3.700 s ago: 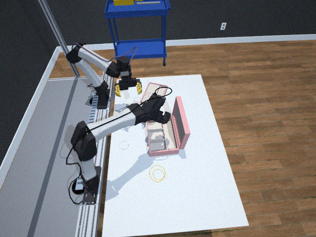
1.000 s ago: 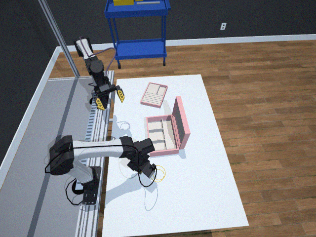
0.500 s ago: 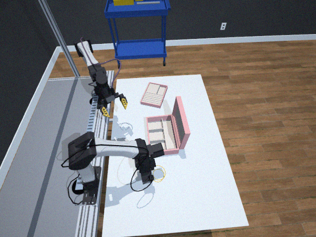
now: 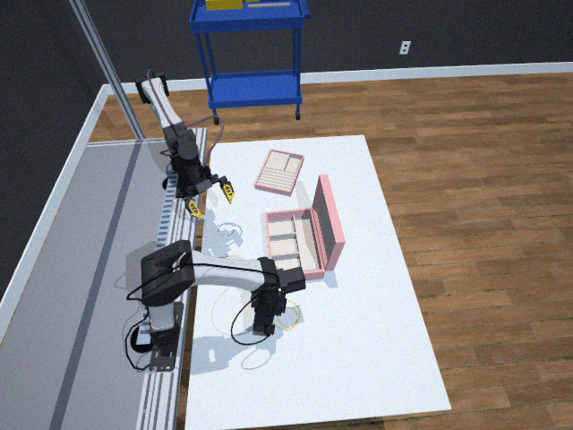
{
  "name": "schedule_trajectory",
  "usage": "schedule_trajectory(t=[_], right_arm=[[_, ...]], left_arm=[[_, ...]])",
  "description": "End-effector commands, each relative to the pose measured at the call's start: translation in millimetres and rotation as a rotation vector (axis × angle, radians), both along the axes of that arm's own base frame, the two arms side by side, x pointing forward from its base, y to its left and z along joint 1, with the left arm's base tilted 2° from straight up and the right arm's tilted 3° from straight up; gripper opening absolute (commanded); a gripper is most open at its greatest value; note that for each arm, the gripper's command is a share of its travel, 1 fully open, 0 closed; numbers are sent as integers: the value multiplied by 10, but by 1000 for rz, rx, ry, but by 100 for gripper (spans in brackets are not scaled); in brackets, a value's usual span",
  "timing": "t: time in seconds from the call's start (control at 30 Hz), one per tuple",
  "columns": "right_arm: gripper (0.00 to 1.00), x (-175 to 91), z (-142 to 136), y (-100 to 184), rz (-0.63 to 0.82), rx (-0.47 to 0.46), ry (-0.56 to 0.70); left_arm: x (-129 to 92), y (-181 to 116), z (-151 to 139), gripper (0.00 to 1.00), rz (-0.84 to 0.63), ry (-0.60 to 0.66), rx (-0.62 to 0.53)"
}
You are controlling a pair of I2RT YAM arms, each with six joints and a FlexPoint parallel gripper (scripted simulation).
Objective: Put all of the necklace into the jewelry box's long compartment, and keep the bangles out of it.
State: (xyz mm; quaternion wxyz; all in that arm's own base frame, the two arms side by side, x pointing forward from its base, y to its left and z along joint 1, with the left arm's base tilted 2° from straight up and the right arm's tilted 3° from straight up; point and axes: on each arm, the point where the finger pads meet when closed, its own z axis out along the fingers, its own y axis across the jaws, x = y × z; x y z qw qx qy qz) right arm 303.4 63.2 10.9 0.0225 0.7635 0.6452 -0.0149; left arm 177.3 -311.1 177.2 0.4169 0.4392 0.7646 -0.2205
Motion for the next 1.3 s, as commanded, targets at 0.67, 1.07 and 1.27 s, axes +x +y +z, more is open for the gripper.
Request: schedule_trajectory(t=[0.67,1.07,1.27], right_arm=[[18,86,-141,45,-25,16,-30],[0,58,-145,30,-25,15,-28],[0,80,19,33,-25,17,-35]], left_arm=[[75,-60,-192,100,-15,-42,-46],[89,-56,-270,100,-18,-54,-58],[154,-158,-43,100,-23,-95,-122]])
